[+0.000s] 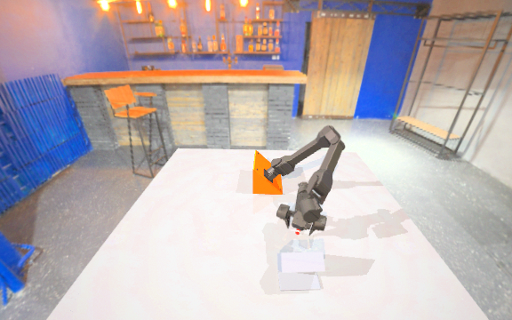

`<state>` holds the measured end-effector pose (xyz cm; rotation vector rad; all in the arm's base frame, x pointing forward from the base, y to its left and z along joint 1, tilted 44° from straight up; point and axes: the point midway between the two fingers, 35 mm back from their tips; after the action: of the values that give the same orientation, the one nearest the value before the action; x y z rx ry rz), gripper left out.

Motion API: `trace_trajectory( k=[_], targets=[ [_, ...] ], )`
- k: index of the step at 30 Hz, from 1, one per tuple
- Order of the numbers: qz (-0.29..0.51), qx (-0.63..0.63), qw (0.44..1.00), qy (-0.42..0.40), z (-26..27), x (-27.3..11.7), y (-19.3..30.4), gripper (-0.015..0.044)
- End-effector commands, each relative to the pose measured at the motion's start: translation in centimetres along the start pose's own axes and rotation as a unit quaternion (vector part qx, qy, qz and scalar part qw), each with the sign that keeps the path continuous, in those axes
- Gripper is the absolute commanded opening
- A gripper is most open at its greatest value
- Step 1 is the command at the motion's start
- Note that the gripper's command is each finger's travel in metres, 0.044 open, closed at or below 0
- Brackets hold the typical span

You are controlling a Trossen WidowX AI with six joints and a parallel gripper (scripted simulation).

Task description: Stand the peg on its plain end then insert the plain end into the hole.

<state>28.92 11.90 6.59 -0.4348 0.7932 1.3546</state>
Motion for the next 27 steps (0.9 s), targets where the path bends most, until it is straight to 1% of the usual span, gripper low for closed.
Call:
trace_trajectory(
  k=[1,10,11,21,27],
  targets=[
    [0.003,0.007,1.000,-0.001,-0.21,0.29,0.18,0.0361],
    [0.003,0.007,1.000,-0.001,-0.21,0.29,0.18,0.0125],
    [0.003,0.007,1.000,-0.001,-0.21,0.29,0.18,0.0110],
    [0.003,0.007,1.000,-0.001,-0.21,0.29,0.18,0.0110],
    [0.003,0.007,1.000,-0.001,-0.21,0.29,0.18,0.0070]
  ],
)
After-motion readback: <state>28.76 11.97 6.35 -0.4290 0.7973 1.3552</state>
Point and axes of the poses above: the point midway between the two fingers, 35 mm back from their tips, its own x axis out along the fingers, its own z axis across the jaws, y = z × x, and after that the axes turned 6 degrees about -x, right-handed
